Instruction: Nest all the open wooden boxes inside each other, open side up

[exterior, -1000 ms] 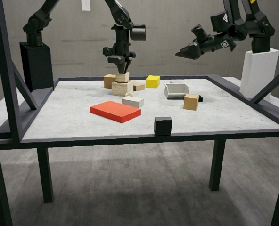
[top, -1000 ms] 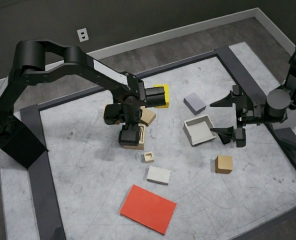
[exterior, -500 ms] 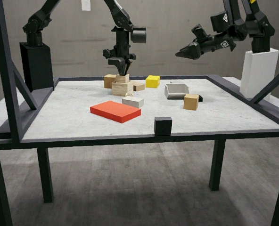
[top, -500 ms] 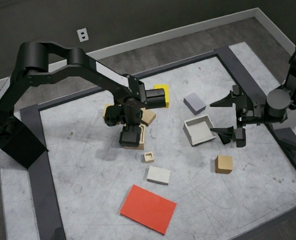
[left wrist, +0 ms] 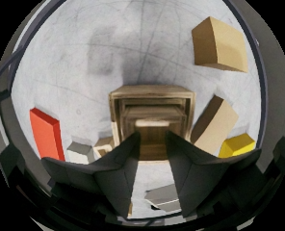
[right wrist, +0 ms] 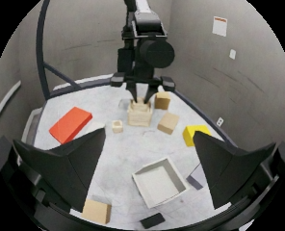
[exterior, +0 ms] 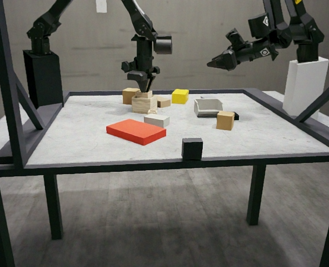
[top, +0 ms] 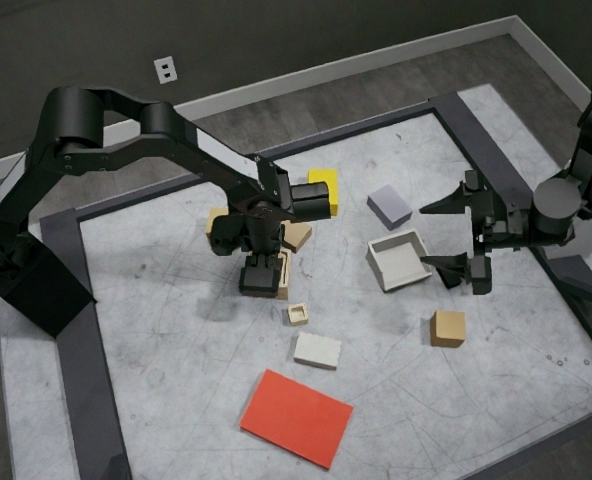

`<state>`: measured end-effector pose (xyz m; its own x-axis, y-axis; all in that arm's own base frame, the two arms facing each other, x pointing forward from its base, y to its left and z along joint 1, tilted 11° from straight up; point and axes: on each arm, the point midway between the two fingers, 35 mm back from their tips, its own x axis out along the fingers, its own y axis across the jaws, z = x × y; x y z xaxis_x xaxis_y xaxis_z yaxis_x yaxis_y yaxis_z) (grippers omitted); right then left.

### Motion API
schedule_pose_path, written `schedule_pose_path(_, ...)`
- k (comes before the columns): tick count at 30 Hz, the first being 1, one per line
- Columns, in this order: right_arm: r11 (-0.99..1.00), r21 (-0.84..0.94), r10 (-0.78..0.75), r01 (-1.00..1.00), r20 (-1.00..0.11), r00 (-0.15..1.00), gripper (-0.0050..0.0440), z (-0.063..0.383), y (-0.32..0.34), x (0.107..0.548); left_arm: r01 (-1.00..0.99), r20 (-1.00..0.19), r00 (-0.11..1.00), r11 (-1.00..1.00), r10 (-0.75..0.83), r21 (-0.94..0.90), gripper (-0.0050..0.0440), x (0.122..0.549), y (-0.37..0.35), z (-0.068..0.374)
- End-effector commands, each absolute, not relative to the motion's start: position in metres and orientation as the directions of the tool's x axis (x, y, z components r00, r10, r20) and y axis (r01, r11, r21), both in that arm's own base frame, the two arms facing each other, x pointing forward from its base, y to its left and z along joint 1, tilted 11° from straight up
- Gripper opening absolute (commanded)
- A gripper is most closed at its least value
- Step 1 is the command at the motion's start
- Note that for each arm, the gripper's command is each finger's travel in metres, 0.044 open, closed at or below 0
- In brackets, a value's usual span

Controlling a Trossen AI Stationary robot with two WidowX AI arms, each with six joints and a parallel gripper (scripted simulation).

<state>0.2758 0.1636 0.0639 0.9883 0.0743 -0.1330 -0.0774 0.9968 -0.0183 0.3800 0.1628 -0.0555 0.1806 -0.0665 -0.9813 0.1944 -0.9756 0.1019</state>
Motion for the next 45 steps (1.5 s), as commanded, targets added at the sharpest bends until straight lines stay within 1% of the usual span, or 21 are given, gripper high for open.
schedule_pose_path(1,0.997,-0.009,0.077,-0.078,-0.122,0.99,0.04,0.068,0.165,0.276,0.196,-0.979,0.195,-0.976,-0.055,0.094,0.0183,0.385,0.164,-0.056)
schedule_pose_path(22,0.997,-0.009,0.077,-0.078,-0.122,0.99,0.04,0.068,0.165,0.276,0.195,-0.978,0.203,-0.976,-0.052,0.092,0.0183,0.394,0.165,-0.077)
schedule_pose_path(45,0.997,-0.009,0.077,-0.078,-0.122,0.99,0.04,0.068,0.165,0.276,0.193,-0.978,0.201,-0.977,-0.055,0.095,0.0183,0.39,0.163,-0.078)
